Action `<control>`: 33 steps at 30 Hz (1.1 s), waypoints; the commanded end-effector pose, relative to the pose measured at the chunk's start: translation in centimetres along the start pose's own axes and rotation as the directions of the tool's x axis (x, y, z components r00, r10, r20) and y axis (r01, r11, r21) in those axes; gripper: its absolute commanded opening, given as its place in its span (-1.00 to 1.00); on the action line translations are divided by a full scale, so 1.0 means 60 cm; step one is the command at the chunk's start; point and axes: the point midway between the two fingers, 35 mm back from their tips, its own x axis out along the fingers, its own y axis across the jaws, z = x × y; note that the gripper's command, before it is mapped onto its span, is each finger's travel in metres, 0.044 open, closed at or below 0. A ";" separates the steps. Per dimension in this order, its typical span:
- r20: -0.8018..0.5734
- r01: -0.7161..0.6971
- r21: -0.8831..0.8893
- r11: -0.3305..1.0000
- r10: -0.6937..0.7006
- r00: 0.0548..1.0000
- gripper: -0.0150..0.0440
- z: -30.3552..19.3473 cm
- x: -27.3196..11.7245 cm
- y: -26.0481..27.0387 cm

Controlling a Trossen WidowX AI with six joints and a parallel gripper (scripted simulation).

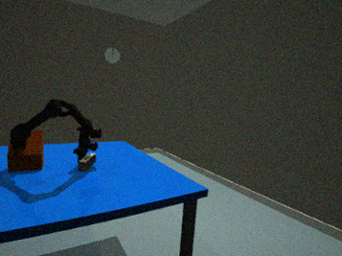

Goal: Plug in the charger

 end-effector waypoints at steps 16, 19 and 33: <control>0.016 -0.002 0.020 1.000 0.002 1.000 -0.49 0.013 -0.004 -0.001; 0.016 -0.002 0.020 1.000 0.002 1.000 -0.49 0.013 -0.003 -0.002; 0.016 -0.002 0.020 1.000 0.001 1.000 -0.49 0.014 0.000 -0.002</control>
